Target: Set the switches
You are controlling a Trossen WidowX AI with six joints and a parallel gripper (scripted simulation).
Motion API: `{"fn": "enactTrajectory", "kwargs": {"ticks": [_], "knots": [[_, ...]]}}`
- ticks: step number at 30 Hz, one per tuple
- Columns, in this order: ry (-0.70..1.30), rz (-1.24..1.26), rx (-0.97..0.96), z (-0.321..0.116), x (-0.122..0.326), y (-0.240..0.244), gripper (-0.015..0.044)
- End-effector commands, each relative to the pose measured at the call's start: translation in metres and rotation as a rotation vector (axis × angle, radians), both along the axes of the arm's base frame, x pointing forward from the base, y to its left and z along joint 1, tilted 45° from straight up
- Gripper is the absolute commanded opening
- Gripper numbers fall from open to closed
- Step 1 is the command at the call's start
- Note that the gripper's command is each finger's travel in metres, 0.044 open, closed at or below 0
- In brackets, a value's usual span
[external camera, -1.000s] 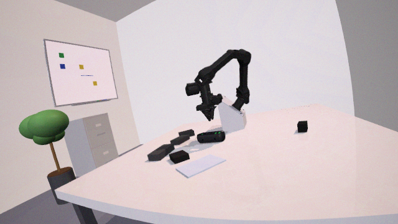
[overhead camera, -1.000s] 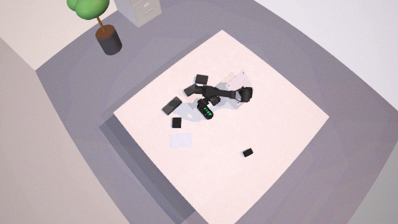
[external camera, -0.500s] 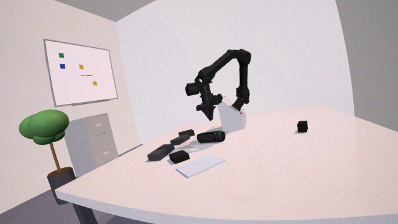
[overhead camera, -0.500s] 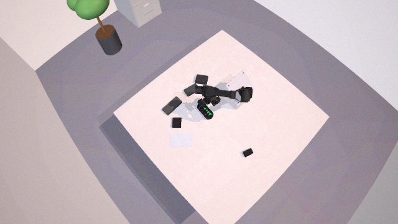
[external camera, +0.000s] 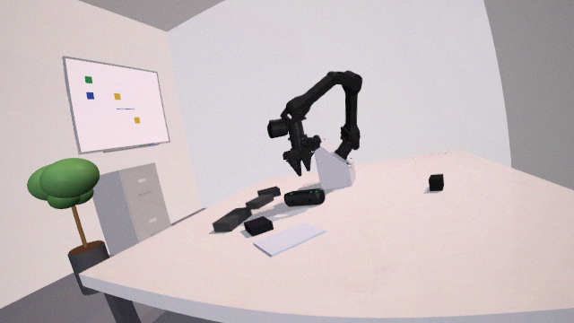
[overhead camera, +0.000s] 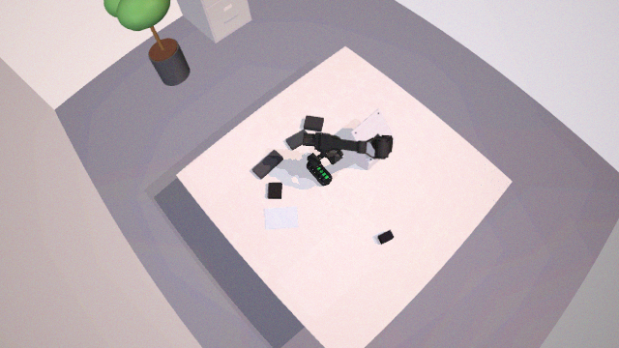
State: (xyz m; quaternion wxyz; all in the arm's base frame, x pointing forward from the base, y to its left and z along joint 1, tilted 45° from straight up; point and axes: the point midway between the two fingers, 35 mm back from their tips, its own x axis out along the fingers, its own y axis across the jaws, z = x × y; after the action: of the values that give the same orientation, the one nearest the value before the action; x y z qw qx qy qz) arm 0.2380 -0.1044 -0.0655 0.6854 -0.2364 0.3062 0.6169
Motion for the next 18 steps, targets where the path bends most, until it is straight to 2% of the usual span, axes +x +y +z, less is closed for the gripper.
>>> {"fn": "enactTrajectory", "kwargs": {"ticks": [1,15,16,18], "knots": [[-0.008,-0.009,-0.004,-0.001,0.001,0.002,0.0387],[-0.172,-0.17,-0.041,-0.004,-0.002,0.058,0.002],[-0.184,-0.18,-0.039,-0.004,-0.003,0.063,0.0],[-0.208,-0.197,-0.034,-0.002,-0.005,0.07,0.0]]}}
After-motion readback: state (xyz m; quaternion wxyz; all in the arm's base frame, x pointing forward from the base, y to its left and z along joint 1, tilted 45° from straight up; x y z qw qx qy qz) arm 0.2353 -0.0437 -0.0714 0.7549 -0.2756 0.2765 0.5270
